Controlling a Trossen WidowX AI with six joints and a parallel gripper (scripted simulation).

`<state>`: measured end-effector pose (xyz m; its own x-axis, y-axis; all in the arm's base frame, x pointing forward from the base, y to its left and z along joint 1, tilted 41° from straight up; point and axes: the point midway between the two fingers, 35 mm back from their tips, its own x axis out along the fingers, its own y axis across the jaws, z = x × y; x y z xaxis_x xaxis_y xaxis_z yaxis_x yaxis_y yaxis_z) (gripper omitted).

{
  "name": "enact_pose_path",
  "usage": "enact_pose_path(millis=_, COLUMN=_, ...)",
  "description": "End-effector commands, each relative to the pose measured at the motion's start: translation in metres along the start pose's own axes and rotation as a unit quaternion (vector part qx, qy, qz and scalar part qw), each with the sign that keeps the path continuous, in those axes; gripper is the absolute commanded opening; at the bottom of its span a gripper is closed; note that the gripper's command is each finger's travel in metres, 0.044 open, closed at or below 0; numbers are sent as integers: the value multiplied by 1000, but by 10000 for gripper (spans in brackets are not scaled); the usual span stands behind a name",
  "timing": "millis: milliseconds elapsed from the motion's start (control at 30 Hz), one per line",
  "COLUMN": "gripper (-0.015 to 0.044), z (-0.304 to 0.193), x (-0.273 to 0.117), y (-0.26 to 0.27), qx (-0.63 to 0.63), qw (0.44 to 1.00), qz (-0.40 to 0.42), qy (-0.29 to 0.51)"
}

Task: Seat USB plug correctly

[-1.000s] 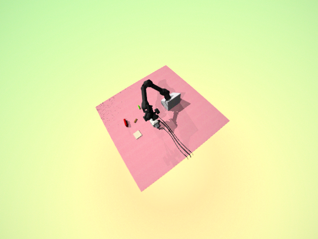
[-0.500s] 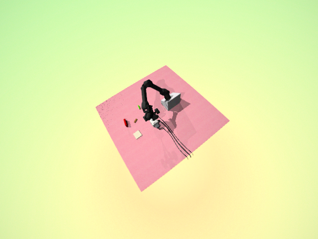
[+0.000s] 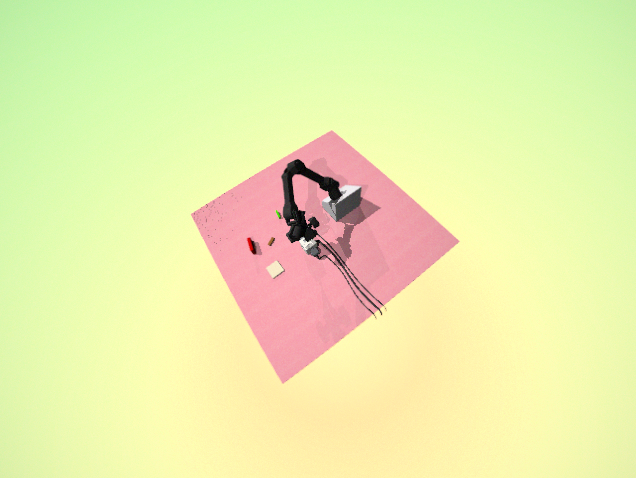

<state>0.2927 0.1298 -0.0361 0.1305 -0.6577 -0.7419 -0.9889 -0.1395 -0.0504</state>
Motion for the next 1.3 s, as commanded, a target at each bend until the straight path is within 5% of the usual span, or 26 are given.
enact_pose_path(millis=0, gripper=0, z=-1, x=1, y=0, qx=-4, qw=1000, qz=-1, qy=2)
enact_pose_path(millis=1267, gripper=0, z=-3, x=6, y=0, qx=-14, qw=1000, qz=-1, qy=10)
